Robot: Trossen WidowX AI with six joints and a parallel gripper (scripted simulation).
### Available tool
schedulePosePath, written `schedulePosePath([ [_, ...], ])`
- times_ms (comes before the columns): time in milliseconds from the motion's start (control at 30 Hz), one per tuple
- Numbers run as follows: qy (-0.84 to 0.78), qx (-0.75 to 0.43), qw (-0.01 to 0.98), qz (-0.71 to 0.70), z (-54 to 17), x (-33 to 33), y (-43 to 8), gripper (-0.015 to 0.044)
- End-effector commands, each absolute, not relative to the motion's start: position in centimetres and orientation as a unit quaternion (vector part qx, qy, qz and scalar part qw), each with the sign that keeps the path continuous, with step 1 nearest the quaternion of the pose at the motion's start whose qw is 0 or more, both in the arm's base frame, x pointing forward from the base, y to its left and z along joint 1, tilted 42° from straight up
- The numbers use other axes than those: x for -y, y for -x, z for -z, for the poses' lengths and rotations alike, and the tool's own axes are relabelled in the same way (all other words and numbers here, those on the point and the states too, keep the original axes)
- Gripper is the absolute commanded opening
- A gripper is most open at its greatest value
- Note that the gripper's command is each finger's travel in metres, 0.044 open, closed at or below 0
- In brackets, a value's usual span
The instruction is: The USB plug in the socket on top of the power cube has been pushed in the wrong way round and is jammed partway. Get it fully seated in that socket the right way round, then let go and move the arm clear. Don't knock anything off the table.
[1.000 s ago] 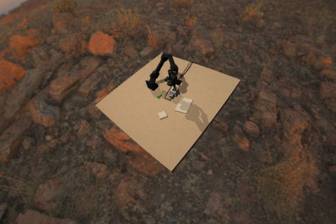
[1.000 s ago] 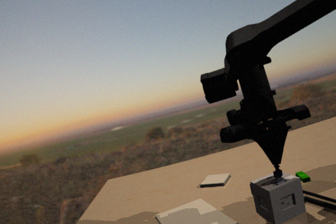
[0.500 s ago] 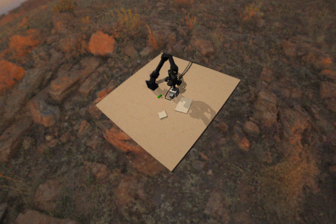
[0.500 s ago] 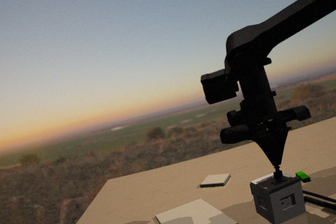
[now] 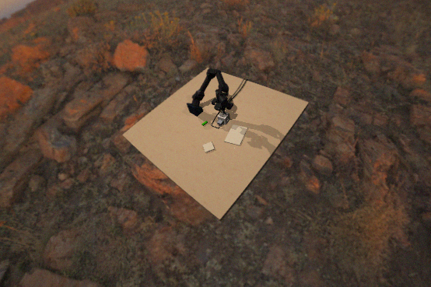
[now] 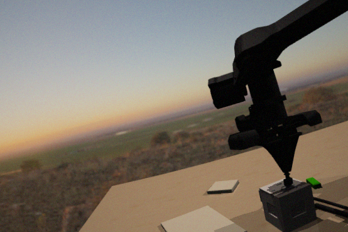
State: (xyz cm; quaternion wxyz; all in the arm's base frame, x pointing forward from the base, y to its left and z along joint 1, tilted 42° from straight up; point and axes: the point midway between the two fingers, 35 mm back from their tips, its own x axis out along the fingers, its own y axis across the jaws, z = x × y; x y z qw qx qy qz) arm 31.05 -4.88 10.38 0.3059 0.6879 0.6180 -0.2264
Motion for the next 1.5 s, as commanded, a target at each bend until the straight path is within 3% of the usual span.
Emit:
schedulePosePath([
  [0,-0.689,-0.617,0.304,0.226,-10.37,4.8,-31.08,0.0],
  [1467,-0.689,-0.617,0.304,0.226,-9.98,4.46,-31.16,0.0],
])
